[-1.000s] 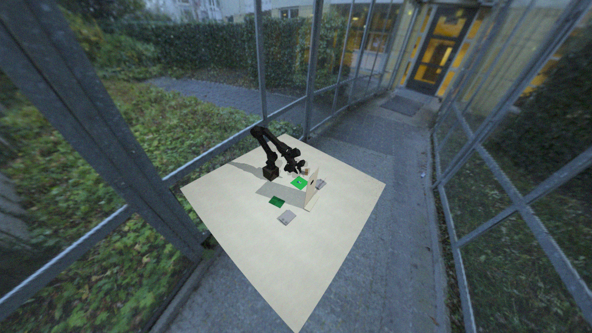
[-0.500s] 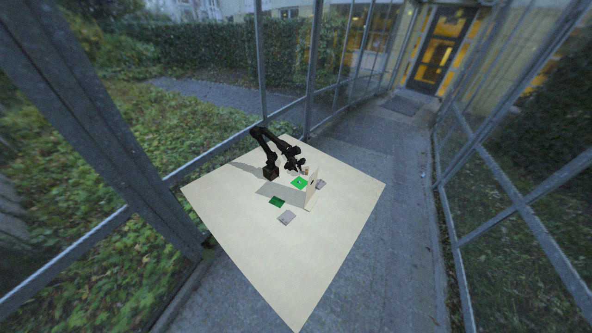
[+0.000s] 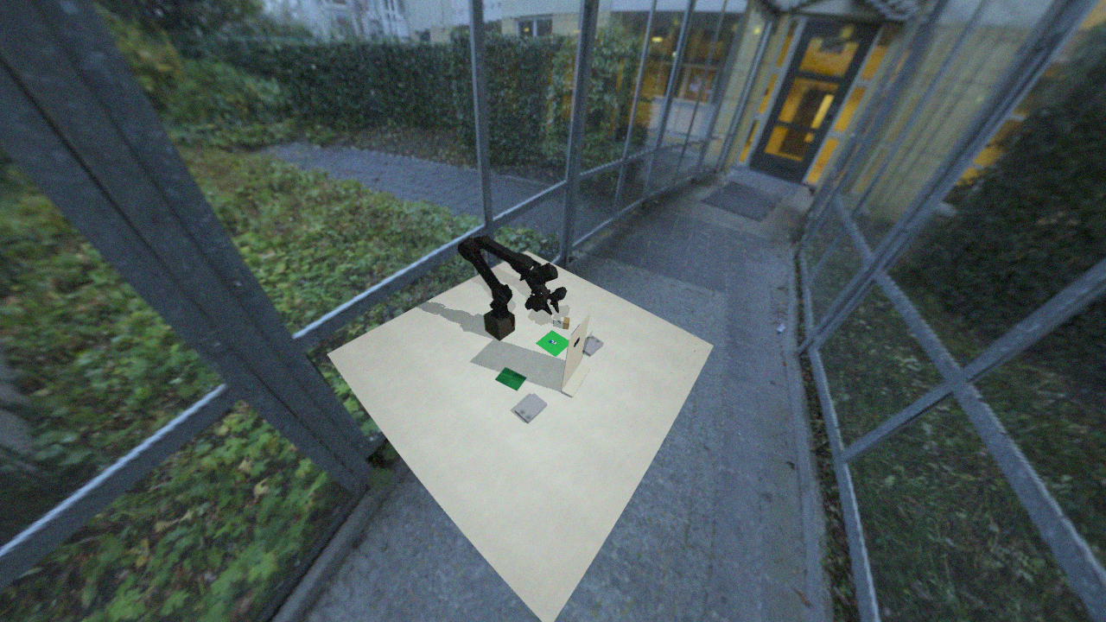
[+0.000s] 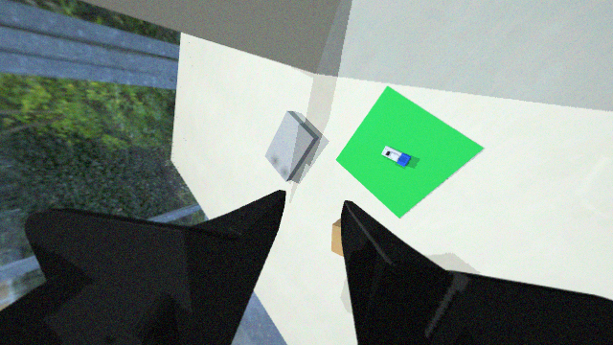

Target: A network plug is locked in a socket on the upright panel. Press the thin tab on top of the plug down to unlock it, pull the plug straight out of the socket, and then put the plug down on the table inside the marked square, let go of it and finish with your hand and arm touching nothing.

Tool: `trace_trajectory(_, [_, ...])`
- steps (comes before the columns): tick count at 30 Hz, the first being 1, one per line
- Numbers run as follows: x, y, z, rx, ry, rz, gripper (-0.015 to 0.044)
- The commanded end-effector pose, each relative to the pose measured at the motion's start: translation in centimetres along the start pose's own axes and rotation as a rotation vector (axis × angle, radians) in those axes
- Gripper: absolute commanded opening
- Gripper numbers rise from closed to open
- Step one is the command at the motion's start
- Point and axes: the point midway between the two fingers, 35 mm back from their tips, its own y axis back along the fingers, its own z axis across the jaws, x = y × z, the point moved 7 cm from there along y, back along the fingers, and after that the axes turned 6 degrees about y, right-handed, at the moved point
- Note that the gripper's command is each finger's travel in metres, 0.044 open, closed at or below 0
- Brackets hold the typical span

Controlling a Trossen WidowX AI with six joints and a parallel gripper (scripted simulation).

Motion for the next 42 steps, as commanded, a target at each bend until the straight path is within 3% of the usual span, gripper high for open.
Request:
trace_trajectory(1, [0.0, 1.3, 0.8, -0.011, 0.006, 0.002, 0.0156])
trace_trajectory(12, [-0.1, 4.0, 1.9, -0.014, 0.007, 0.002, 0.0156])
trace_trajectory(23, [-0.1, 4.0, 1.9, -0.014, 0.007, 0.002, 0.044])
trace_trajectory(42, [-0.1, 4.0, 1.9, -0.014, 0.007, 0.002, 0.044])
